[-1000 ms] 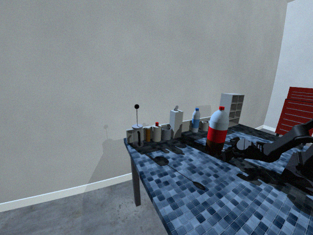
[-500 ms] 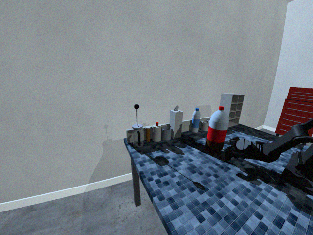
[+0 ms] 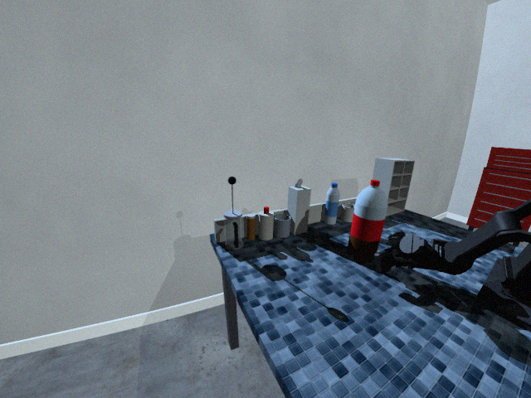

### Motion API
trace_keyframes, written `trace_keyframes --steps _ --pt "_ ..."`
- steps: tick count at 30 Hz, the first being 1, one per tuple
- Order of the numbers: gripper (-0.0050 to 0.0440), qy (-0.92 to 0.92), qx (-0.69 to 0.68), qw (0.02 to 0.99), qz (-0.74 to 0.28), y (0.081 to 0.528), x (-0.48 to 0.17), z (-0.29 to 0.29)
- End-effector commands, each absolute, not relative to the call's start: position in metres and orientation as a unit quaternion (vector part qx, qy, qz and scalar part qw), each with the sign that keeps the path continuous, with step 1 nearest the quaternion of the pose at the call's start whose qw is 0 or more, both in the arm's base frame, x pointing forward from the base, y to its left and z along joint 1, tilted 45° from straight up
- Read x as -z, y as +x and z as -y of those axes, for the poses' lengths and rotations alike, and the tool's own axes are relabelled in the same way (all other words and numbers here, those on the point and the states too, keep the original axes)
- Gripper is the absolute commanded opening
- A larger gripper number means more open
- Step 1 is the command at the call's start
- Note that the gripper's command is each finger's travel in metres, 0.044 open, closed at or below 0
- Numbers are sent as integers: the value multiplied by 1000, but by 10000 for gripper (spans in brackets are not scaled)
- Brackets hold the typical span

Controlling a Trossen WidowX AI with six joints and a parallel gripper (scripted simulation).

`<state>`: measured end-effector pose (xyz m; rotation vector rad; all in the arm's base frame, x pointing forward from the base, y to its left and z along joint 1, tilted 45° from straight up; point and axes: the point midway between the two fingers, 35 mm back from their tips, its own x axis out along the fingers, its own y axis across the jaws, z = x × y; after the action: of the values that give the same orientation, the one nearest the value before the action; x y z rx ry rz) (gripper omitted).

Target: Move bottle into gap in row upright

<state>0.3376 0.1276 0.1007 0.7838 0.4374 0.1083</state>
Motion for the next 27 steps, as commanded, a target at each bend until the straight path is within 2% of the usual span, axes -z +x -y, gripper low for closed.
trace_keyframes --steps 1,27 --pt "-50 378 -58 901 -206 343 -106 -130" --pt "-50 380 -57 900 -206 356 -112 -136"
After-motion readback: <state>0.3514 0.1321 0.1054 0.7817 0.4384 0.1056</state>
